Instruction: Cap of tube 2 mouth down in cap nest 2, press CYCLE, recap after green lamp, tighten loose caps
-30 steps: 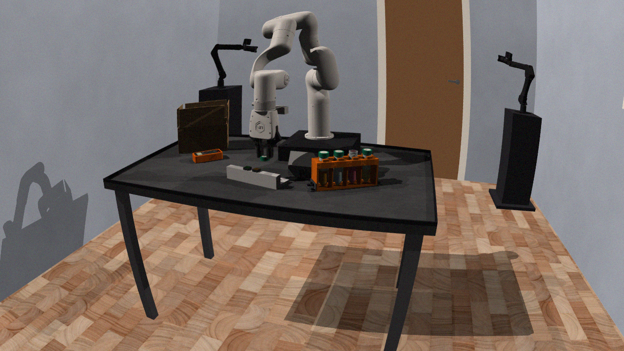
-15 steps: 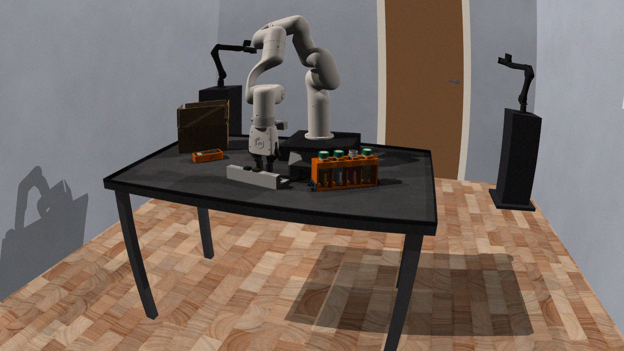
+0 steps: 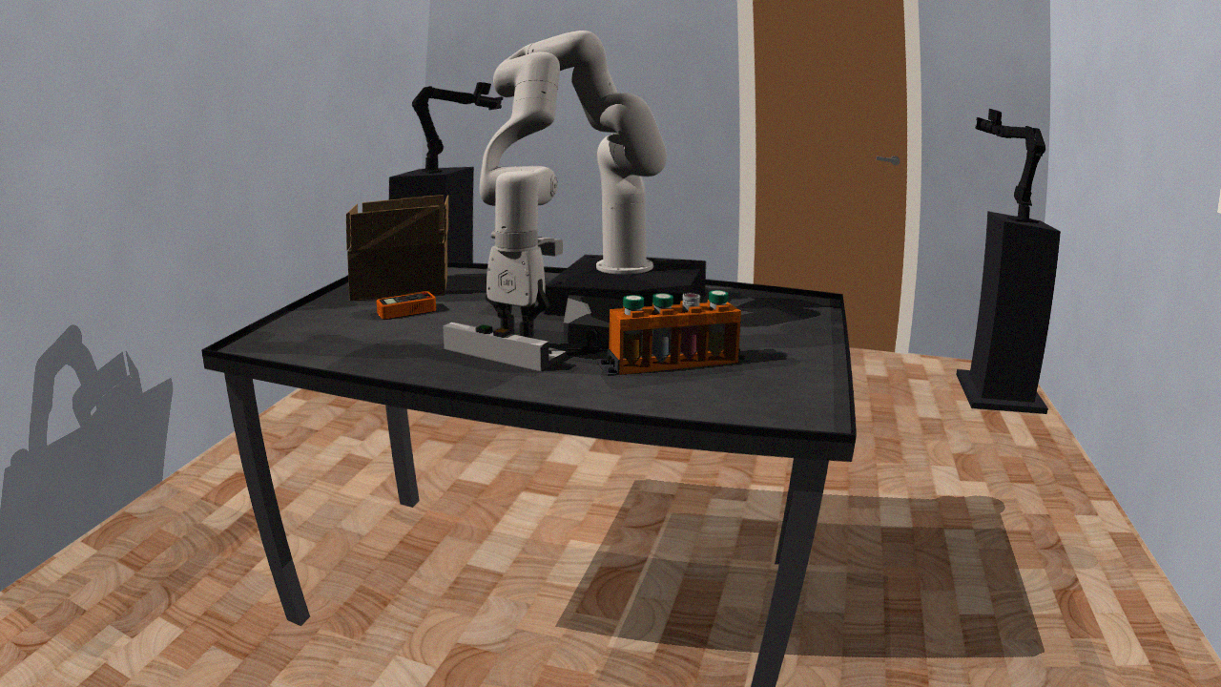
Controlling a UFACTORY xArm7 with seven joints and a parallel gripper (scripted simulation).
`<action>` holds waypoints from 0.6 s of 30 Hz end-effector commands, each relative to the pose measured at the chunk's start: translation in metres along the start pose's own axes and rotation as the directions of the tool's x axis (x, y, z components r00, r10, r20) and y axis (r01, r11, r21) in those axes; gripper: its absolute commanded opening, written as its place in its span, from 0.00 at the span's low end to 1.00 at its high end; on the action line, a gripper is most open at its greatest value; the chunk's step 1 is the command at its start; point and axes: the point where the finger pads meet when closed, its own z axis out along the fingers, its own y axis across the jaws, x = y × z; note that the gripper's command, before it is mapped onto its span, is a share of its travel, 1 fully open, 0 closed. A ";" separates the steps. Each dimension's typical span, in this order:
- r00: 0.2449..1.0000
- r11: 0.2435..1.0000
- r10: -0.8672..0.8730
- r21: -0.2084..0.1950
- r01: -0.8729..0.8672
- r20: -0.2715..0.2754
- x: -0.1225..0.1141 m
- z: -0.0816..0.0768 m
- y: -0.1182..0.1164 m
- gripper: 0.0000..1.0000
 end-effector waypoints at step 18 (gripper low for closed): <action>1.000 1.000 0.000 0.000 0.000 0.004 0.000 0.001 0.001 0.00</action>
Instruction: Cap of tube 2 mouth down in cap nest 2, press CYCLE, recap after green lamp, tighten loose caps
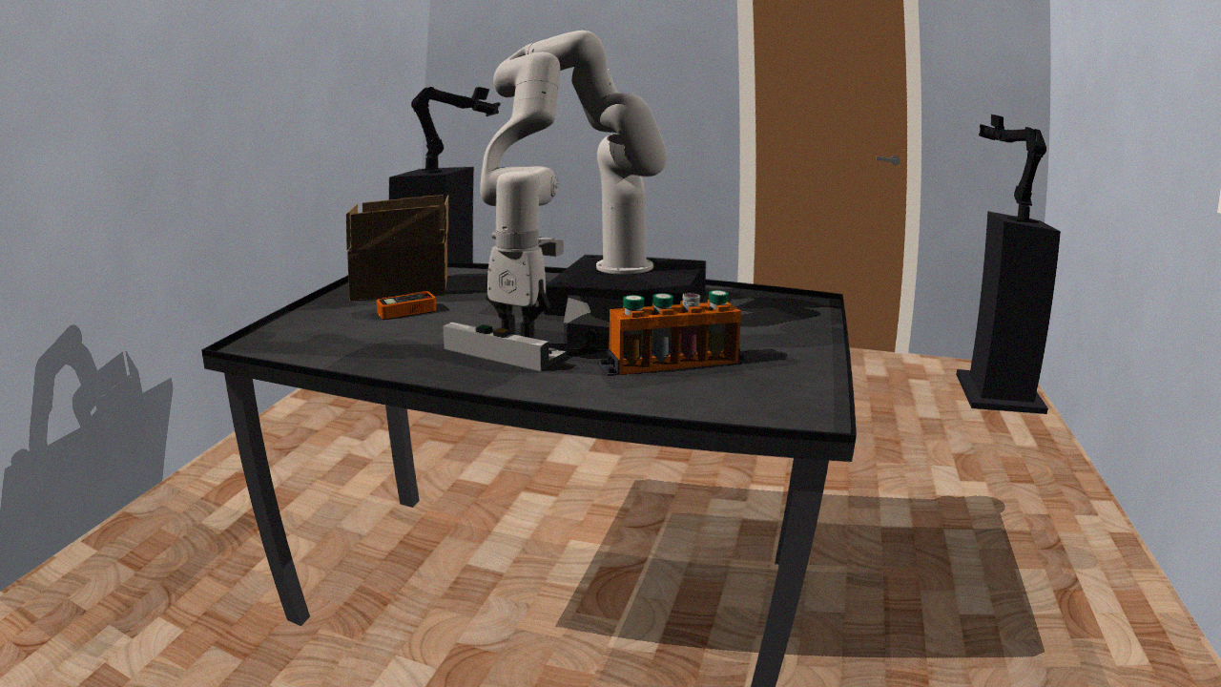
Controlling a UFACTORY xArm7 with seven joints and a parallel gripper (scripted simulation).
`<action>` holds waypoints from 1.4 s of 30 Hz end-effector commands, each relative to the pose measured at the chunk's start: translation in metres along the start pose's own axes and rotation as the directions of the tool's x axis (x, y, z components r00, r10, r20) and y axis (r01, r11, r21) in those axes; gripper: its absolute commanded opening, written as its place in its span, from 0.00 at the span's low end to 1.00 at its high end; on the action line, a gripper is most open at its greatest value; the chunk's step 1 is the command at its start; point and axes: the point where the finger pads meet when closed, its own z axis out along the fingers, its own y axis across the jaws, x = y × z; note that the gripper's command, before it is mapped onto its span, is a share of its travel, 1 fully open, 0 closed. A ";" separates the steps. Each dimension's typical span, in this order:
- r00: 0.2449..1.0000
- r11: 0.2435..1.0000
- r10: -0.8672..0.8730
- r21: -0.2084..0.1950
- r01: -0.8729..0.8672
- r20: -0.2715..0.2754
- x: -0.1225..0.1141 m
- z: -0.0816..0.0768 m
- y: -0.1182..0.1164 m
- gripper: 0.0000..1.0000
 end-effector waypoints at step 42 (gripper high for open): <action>1.000 1.000 0.000 0.000 0.000 0.004 -0.001 -0.012 0.000 0.46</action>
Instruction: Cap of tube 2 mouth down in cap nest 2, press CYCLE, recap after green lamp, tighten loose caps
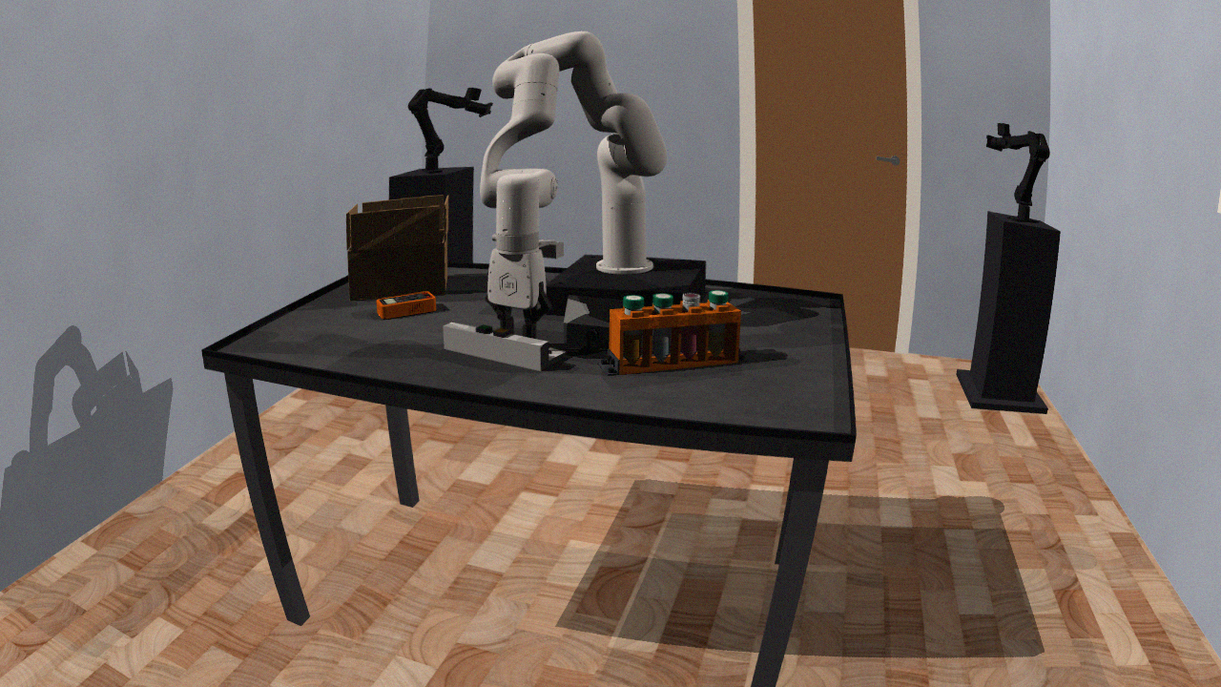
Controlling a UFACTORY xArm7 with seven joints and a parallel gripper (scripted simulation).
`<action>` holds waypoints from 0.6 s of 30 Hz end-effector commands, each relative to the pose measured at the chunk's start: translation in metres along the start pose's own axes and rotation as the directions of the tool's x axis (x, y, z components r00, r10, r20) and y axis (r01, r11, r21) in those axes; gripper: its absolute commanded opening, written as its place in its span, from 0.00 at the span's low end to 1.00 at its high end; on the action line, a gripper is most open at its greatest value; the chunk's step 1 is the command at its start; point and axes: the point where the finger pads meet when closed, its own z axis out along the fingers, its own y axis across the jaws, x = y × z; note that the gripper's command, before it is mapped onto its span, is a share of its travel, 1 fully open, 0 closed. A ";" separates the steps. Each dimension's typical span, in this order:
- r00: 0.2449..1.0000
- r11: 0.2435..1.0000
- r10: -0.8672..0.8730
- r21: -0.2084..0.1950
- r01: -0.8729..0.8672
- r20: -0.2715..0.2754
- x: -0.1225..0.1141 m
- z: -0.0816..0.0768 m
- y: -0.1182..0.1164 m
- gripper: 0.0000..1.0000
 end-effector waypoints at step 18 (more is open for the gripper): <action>1.000 1.000 0.000 0.000 0.000 0.005 -0.002 -0.091 0.000 0.46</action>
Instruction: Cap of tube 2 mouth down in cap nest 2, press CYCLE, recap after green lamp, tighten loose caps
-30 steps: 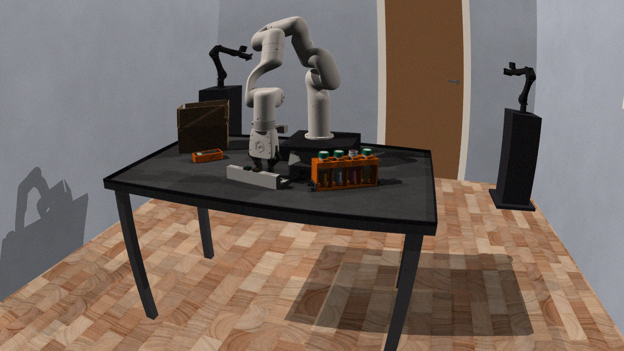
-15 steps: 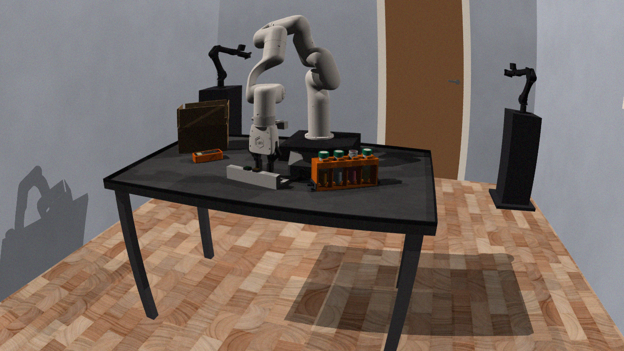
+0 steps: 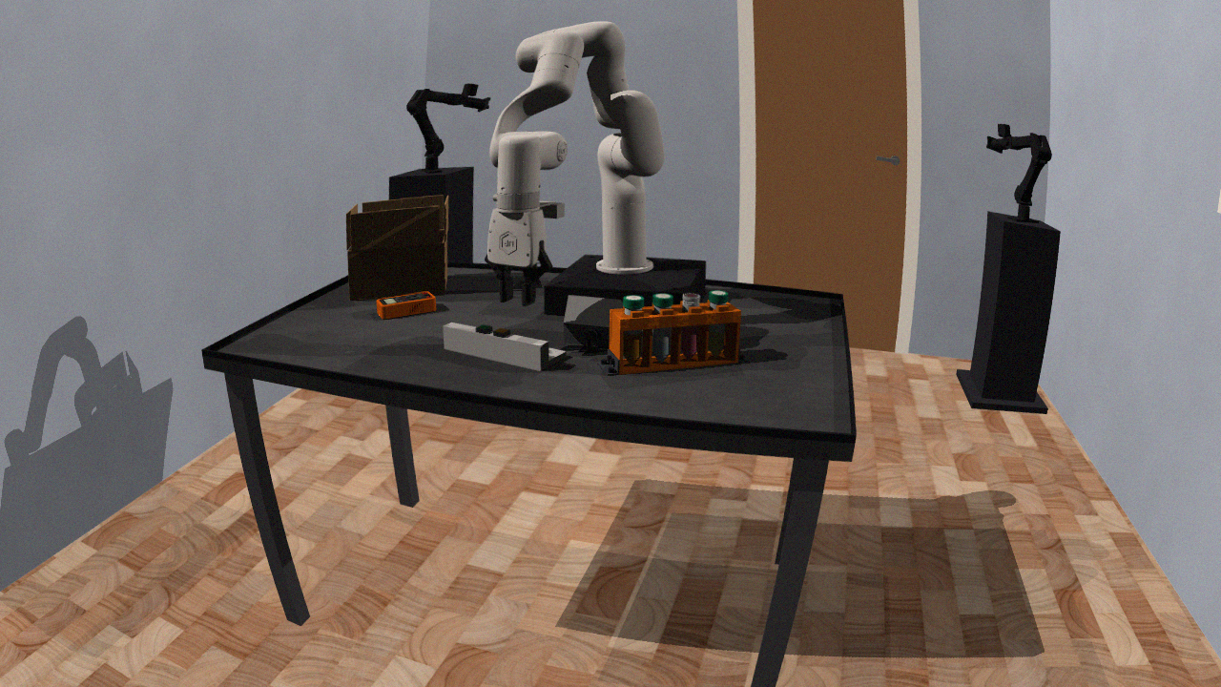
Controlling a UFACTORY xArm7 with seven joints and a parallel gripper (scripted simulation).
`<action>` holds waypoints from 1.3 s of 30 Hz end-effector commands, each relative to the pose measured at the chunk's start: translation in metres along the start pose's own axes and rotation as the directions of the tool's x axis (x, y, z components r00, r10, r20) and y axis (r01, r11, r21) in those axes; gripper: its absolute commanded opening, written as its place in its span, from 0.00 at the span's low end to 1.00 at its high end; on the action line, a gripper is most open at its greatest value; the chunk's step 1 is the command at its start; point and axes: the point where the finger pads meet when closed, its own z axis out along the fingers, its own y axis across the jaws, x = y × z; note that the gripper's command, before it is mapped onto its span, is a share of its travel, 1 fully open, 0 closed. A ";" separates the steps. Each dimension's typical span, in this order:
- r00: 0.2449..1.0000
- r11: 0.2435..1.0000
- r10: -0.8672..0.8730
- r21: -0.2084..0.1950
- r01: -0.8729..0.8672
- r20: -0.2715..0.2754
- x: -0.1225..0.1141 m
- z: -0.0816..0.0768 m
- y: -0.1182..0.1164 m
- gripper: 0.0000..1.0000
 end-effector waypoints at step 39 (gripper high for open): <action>0.520 0.520 0.854 0.102 -0.848 -0.025 0.087 -0.033 0.050 0.00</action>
